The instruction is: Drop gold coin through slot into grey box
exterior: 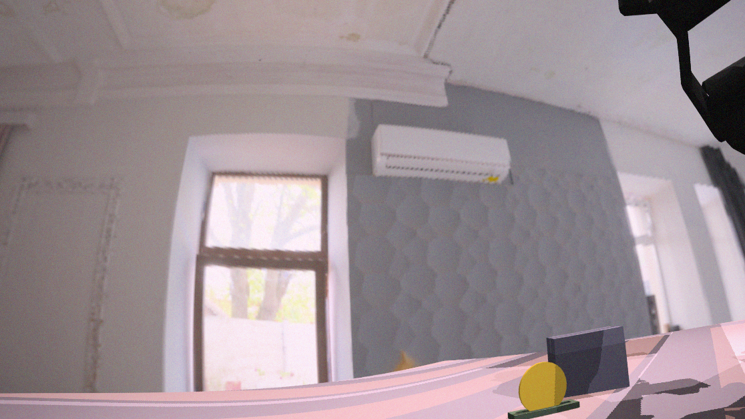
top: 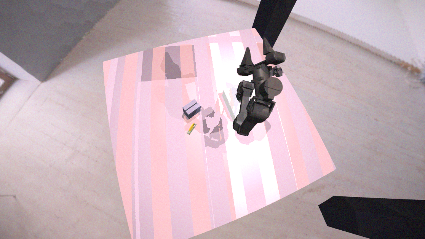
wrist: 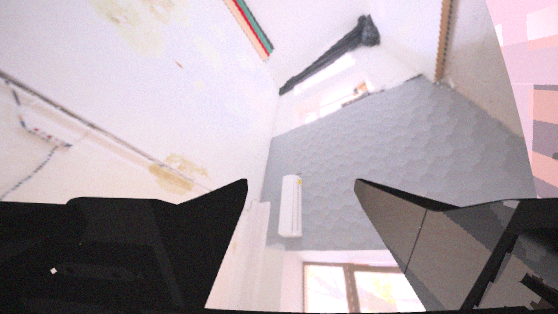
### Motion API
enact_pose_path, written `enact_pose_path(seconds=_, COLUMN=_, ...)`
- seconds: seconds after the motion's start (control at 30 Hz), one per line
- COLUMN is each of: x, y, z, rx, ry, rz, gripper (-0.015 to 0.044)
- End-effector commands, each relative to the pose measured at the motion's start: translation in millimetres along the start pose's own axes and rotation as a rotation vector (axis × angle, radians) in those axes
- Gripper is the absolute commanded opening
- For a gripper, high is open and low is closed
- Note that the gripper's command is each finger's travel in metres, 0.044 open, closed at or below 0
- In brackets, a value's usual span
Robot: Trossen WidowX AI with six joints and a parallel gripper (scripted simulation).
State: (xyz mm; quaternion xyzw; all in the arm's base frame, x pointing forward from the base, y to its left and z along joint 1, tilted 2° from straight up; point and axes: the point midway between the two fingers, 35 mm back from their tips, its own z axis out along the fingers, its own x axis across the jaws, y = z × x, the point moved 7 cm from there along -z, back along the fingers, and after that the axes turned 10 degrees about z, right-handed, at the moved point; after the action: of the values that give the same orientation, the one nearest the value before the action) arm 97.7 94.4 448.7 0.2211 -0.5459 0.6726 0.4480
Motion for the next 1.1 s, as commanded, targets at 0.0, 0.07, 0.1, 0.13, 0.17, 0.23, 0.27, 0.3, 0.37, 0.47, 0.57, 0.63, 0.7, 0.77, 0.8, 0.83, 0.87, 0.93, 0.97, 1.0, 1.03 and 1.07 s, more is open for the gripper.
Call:
enact_pose_path(seconds=0.0, x=1, y=1, z=2, rx=0.0, ry=-0.008, rz=-0.003, gripper=0.0374)
enact_pose_path(seconds=0.07, x=10, y=13, z=18, rx=0.0, ry=-0.073, rz=-0.028, gripper=0.0321)
enact_pose_path(seconds=0.1, x=14, y=21, z=30, rx=0.003, ry=-0.124, rz=-0.05, gripper=0.0295)
enact_pose_path(seconds=0.13, x=18, y=28, z=43, rx=0.009, ry=-0.176, rz=-0.074, gripper=0.0269)
enact_pose_path(seconds=0.17, x=20, y=35, z=56, rx=0.017, ry=-0.228, rz=-0.099, gripper=0.0242)
enact_pose_path(seconds=0.23, x=20, y=47, z=82, rx=0.042, ry=-0.333, rz=-0.158, gripper=0.019)
enact_pose_path(seconds=0.27, x=19, y=51, z=95, rx=0.063, ry=-0.383, rz=-0.192, gripper=0.0164)
enact_pose_path(seconds=0.3, x=16, y=55, z=107, rx=0.088, ry=-0.433, rz=-0.228, gripper=0.0161)
enact_pose_path(seconds=0.37, x=11, y=58, z=128, rx=0.154, ry=-0.521, rz=-0.304, gripper=0.0161)
enact_pose_path(seconds=0.47, x=-5, y=58, z=157, rx=0.273, ry=-0.645, rz=-0.426, gripper=0.0161)
enact_pose_path(seconds=0.57, x=-26, y=52, z=182, rx=0.413, ry=-0.756, rz=-0.556, gripper=0.0161)
enact_pose_path(seconds=0.63, x=-44, y=45, z=196, rx=0.519, ry=-0.822, rz=-0.646, gripper=0.0161)
enact_pose_path(seconds=0.7, x=-64, y=37, z=207, rx=0.626, ry=-0.871, rz=-0.736, gripper=0.0161)
enact_pose_path(seconds=0.77, x=-85, y=26, z=214, rx=0.741, ry=-0.912, rz=-0.827, gripper=0.0161)
enact_pose_path(seconds=0.8, x=-97, y=20, z=216, rx=0.801, ry=-0.929, rz=-0.873, gripper=0.0161)
enact_pose_path(seconds=0.83, x=-108, y=13, z=218, rx=0.863, ry=-0.944, rz=-0.92, gripper=0.0161)
enact_pose_path(seconds=0.87, x=-120, y=7, z=218, rx=0.927, ry=-0.956, rz=-0.966, gripper=0.0161)
enact_pose_path(seconds=0.93, x=-142, y=-6, z=216, rx=1.05, ry=-0.972, rz=-1.054, gripper=0.0161)
enact_pose_path(seconds=0.97, x=-152, y=-12, z=214, rx=1.106, ry=-0.979, rz=-1.091, gripper=0.0161)
enact_pose_path(seconds=1.0, x=-162, y=-17, z=210, rx=1.168, ry=-0.985, rz=-1.132, gripper=0.0161)
enact_pose_path(seconds=1.03, x=-173, y=-24, z=205, rx=1.239, ry=-0.989, rz=-1.178, gripper=0.0161)
enact_pose_path(seconds=1.07, x=-185, y=-30, z=199, rx=1.312, ry=-0.99, rz=-1.223, gripper=0.0161)
